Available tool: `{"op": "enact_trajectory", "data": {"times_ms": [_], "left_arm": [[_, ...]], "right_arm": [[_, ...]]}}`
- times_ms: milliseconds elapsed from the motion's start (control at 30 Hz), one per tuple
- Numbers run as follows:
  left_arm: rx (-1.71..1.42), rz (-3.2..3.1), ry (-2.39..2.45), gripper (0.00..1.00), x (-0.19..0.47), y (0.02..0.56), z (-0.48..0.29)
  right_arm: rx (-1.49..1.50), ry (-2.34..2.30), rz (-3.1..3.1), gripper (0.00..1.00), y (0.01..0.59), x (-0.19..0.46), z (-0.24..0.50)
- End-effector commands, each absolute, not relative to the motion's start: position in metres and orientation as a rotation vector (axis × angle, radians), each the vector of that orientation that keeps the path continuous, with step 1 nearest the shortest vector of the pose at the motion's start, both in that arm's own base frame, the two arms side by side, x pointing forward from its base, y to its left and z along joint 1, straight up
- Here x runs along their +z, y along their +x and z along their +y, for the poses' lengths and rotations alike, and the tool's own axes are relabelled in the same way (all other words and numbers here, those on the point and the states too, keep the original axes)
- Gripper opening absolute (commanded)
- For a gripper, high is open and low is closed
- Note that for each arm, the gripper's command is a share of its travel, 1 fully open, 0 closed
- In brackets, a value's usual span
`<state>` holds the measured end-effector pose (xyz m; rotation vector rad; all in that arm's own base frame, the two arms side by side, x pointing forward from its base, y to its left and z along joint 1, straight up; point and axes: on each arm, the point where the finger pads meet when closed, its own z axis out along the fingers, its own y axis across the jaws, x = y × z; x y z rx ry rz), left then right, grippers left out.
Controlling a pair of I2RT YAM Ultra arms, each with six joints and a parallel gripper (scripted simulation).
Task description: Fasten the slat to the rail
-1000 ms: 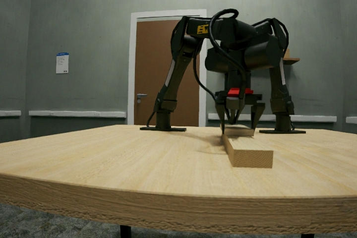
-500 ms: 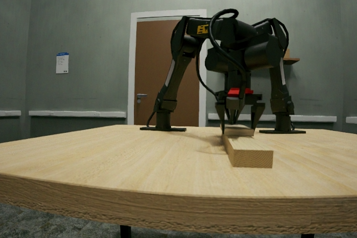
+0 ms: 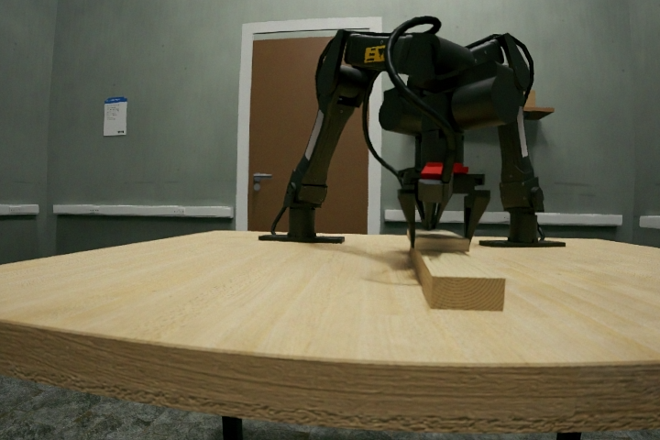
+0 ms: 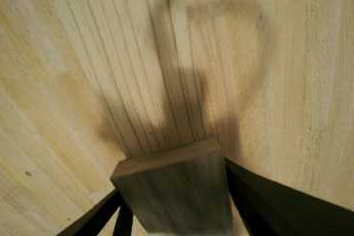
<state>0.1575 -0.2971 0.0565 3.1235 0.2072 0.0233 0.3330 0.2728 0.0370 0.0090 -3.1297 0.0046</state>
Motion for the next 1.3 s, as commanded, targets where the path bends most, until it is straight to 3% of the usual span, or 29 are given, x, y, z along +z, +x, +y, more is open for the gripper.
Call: {"op": "enact_trajectory", "data": {"times_ms": [0,67,133,767,1267], "left_arm": [[0.005,0.179,3.128,0.12,0.0588,0.1497,-0.2918],[0.007,0.199,3.125,0.12,0.0587,0.1529,-0.2937],[0.029,0.207,3.114,0.34,0.0594,0.1583,-0.2985],[0.029,0.239,3.112,0.34,0.0595,0.1583,-0.2986],[0.005,1.431,2.777,0.34,0.0619,0.1558,-0.2998]], "right_arm": [[-0.009,0.012,-3.145,0.72,0.3351,0.0435,0.2739],[-0.009,0.012,-3.145,0.72,0.3351,0.0435,0.2739],[-0.009,0.012,-3.145,0.72,0.3351,0.0435,0.2739],[-0.009,0.010,-3.143,0.72,0.3349,0.0426,0.2740],[-0.009,0.010,-3.143,0.72,0.3349,0.0426,0.2740]]}}
